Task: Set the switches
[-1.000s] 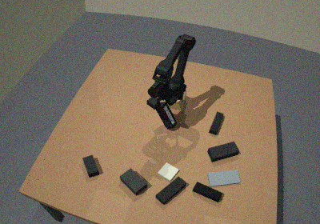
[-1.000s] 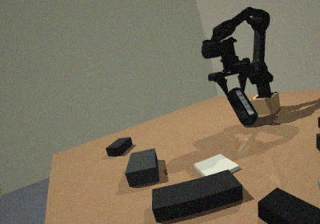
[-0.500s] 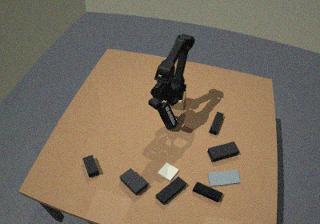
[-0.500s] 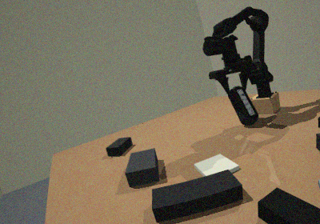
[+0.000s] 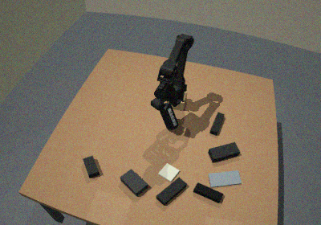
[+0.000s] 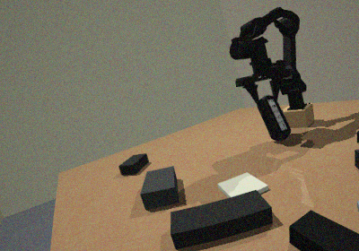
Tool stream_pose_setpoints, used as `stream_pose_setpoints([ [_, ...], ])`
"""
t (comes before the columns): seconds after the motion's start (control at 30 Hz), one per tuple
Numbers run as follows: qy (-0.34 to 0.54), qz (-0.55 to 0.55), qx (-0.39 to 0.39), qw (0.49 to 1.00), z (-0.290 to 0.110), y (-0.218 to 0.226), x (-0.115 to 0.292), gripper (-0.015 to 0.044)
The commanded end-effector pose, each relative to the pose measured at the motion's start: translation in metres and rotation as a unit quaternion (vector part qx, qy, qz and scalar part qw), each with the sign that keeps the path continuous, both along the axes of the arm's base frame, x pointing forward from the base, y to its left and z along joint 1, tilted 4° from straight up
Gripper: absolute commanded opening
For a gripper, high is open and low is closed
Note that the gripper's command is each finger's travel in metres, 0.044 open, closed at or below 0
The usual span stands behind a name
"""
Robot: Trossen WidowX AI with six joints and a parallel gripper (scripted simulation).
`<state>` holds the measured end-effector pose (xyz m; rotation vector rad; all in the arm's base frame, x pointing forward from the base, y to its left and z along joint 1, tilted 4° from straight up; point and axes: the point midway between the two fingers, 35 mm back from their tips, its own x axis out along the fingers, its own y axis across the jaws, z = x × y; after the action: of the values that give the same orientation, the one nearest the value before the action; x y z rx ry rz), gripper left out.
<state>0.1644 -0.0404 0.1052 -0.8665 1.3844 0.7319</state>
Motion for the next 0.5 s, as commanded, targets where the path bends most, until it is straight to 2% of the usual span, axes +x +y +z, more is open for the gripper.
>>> stream_pose_setpoints([
  [0.0, -0.004, 0.000, 0.007, 1.000, 0.0006, 0.0046, 0.0050, 0.0338],
  [0.47, -0.004, 0.000, 0.007, 1.000, 0.0031, 0.0144, 0.0105, 0.0338],
])
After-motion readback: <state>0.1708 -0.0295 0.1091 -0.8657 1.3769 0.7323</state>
